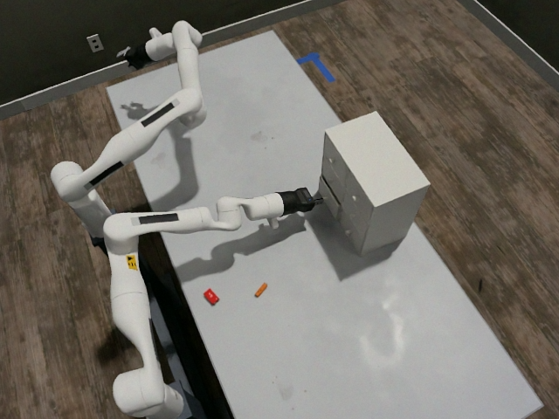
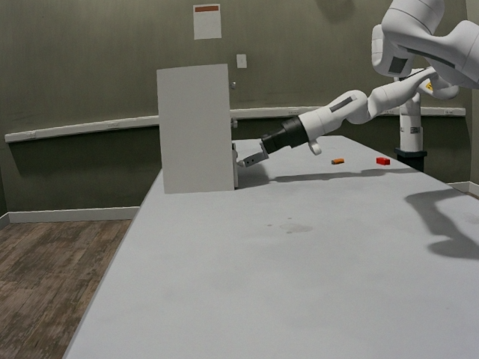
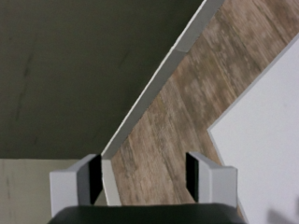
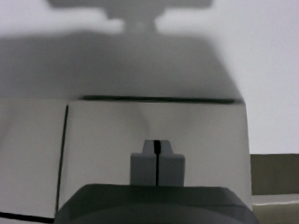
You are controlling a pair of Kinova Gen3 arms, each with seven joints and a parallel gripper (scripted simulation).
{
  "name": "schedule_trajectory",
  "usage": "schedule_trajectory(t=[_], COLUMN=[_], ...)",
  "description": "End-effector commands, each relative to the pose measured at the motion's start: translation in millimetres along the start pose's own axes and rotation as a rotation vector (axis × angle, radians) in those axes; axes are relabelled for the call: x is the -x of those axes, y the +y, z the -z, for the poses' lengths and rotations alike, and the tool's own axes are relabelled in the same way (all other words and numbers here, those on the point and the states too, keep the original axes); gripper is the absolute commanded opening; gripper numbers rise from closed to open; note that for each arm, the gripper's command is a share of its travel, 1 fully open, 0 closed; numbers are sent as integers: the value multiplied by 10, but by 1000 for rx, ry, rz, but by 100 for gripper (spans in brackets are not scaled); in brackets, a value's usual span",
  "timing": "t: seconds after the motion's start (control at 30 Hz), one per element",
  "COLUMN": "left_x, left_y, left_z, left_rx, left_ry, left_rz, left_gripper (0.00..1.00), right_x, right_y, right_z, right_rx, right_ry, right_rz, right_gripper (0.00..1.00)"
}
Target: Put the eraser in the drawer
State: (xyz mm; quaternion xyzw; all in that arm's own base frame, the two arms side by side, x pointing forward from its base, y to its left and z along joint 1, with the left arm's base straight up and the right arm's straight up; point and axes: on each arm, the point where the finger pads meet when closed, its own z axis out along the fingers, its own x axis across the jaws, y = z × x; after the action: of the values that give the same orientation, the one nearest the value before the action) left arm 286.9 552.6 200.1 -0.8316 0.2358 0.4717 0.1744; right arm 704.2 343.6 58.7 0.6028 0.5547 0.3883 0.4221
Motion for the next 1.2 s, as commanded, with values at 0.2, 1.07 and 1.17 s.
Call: schedule_trajectory(t=[0.2,1.07,1.17], left_x=[13,13,13], left_y=[-3,-3,-3], left_z=[7,7,7], left_rx=[-1,-1,-1], left_ry=[0,0,0], left_rz=[2,2,2], left_gripper=[100,100,100], right_x=[-3,-3,-3], right_y=[34,48,48], right_z=[-48,-86,-86], right_rx=[2,2,2], right_ry=[0,0,0], right_rz=[-1,-1,-1], right_gripper=[0,0,0])
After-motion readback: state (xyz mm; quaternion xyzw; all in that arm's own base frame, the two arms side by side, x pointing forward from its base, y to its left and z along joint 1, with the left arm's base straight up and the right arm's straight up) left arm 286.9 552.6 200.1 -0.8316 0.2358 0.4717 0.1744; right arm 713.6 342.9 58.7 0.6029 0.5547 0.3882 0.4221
